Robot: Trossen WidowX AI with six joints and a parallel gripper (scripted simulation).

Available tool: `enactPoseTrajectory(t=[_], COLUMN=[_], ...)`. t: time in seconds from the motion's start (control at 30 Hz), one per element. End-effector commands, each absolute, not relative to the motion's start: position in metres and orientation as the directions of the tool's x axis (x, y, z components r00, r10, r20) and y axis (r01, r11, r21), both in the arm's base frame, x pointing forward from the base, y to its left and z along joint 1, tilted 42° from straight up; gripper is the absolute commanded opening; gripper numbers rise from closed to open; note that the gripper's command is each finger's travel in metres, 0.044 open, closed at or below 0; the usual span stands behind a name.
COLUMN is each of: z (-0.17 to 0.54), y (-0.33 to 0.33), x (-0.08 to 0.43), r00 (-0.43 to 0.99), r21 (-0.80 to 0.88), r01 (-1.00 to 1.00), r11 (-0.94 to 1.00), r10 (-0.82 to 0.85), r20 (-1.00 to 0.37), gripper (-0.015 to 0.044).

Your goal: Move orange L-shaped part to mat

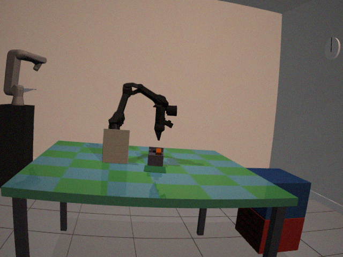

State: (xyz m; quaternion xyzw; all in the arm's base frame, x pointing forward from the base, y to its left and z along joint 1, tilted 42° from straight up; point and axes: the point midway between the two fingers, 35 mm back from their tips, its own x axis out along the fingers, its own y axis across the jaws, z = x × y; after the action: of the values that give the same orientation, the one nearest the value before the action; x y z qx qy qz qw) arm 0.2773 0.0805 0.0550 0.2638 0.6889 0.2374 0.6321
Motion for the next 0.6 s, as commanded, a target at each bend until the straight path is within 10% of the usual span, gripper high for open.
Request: enactPoseTrajectory(t=[0.0, 0.57], z=[0.062, 0.0592], y=[0.0746, 0.0769], x=[0.2728, 0.2764], r00=[-0.081, -0.063], r21=[0.66, 0.662], r01=[0.059, 0.063], r11=[0.749, 0.747], r10=[0.662, 0.665], r20=[-0.745, -0.745], gripper=[0.018, 0.018])
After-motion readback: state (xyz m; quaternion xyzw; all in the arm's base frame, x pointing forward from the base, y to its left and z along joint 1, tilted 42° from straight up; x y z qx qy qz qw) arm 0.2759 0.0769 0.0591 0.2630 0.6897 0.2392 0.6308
